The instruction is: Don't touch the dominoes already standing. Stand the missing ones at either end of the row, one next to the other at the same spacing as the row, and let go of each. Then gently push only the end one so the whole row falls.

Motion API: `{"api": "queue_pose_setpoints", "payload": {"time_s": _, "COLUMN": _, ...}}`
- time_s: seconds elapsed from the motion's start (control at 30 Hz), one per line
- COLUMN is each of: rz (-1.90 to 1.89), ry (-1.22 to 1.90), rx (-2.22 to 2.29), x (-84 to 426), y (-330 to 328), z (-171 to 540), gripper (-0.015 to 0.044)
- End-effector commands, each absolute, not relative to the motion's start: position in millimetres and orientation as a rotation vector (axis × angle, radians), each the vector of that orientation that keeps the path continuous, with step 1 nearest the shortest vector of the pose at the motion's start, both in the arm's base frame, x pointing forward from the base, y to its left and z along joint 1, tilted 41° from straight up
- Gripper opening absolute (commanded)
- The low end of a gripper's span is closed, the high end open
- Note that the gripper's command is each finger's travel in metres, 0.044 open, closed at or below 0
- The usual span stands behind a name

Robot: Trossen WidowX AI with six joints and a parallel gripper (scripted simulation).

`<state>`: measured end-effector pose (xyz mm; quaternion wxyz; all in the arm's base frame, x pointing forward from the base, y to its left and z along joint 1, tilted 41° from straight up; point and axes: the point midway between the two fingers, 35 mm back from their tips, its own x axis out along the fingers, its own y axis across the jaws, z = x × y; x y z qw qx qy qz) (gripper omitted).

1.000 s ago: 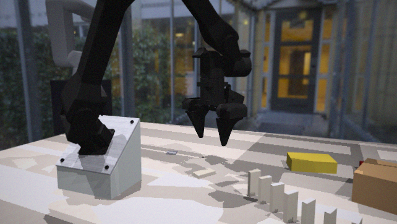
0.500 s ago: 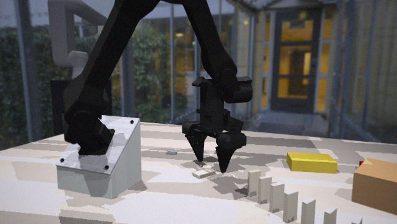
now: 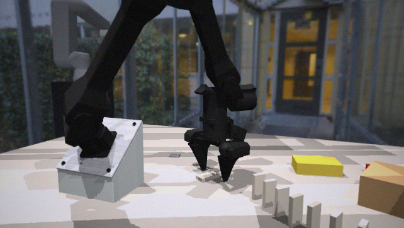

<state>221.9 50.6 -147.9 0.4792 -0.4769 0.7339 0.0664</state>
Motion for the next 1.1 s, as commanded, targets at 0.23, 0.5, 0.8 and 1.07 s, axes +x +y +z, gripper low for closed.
{"api": "queue_pose_setpoints", "payload": {"time_s": 0.23, "rz": 0.164, "ry": 1.792, "rx": -1.175, "x": 222, "y": 49, "z": -149, "gripper": 0.0151}}
{"api": "queue_pose_setpoints", "payload": {"time_s": 0.5, "rz": 0.164, "ry": 1.792, "rx": -1.175, "x": 222, "y": 49, "z": -149, "gripper": 0.0107}}
{"api": "queue_pose_setpoints", "payload": {"time_s": 0.8, "rz": 0.166, "ry": 1.791, "rx": -1.173, "x": 226, "y": 87, "z": -109, "gripper": 0.0107}}
{"api": "queue_pose_setpoints", "payload": {"time_s": 1.07, "rz": 0.171, "ry": 1.792, "rx": -1.17, "x": 234, "y": 155, "z": -37, "gripper": 0.0107}}
